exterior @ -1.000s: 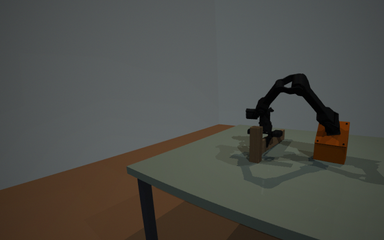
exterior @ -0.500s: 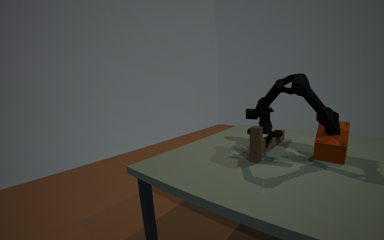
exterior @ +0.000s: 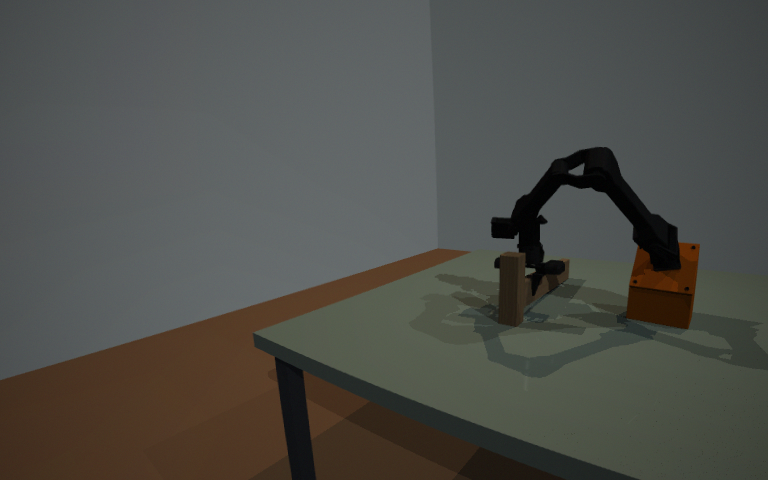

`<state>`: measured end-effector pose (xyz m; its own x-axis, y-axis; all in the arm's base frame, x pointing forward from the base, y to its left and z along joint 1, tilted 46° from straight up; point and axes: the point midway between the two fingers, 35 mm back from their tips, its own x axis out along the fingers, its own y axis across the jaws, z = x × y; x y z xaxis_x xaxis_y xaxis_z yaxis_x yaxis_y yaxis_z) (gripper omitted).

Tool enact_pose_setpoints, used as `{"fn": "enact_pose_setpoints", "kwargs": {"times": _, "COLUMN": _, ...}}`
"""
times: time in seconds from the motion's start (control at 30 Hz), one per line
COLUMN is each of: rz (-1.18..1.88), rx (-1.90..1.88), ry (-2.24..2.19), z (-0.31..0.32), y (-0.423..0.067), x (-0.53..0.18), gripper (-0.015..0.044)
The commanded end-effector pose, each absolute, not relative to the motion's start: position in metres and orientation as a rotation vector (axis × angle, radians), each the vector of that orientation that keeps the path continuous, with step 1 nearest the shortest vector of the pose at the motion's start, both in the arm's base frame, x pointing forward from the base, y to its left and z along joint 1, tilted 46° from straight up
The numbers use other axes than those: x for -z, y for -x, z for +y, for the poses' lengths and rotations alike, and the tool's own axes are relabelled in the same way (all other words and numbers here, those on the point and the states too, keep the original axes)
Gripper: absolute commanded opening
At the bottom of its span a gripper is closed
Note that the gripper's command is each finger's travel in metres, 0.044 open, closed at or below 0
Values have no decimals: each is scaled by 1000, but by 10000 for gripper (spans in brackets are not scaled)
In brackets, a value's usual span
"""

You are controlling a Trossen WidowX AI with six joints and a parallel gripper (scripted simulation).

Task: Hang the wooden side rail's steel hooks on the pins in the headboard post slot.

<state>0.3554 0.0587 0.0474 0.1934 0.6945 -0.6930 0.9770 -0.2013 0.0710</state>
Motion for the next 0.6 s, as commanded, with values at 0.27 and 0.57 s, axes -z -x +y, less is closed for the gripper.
{"fn": "enact_pose_setpoints", "kwargs": {"times": 0.27, "rz": 1546, "rx": 730, "ry": -1976, "z": 57, "y": -356, "x": -51, "gripper": 0}}
{"fn": "enact_pose_setpoints", "kwargs": {"times": 0.57, "rz": 1546, "rx": 729, "ry": -1976, "z": 58, "y": -357, "x": -52, "gripper": 0}}
